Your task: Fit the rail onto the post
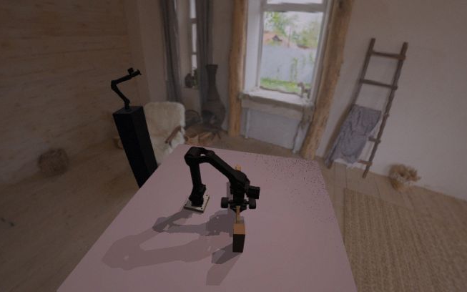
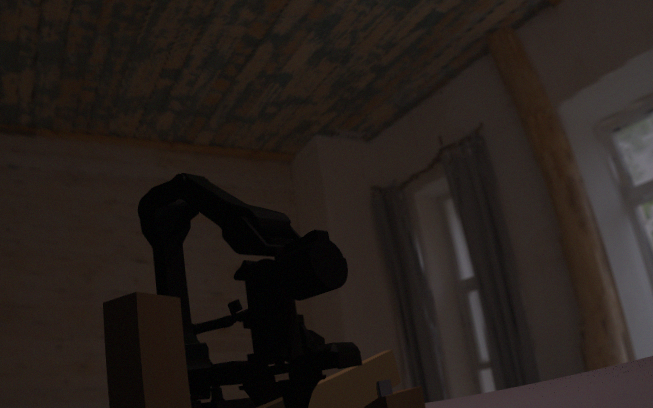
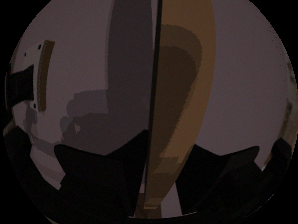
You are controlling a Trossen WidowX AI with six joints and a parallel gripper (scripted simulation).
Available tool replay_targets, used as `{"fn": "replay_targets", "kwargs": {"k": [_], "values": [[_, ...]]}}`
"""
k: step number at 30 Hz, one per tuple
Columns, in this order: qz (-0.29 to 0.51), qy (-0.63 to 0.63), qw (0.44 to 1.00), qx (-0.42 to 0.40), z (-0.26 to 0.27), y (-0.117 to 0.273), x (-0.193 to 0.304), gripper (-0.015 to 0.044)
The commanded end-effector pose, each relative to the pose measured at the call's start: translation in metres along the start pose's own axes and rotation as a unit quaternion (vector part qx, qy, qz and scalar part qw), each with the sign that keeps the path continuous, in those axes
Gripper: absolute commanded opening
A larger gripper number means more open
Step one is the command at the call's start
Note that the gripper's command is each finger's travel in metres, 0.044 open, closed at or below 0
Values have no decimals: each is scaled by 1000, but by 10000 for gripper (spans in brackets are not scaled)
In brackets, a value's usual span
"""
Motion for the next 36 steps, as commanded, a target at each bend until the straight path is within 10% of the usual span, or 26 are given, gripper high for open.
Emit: {"fn": "replay_targets", "kwargs": {"k": [1,36], "values": [[0,0,1000,1,0,3,0,0],[0,0,1000,1,-3,21,-1,0]]}}
Point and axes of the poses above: the point midway between the two fingers, 35 mm back from their tips, its own y axis back along the fingers, its own z axis across the jaws, x = y × z, the point moved 3 cm from there along y, back along the fingers, and after that the axes turned 15 degrees about -y, right-handed, at the moved point
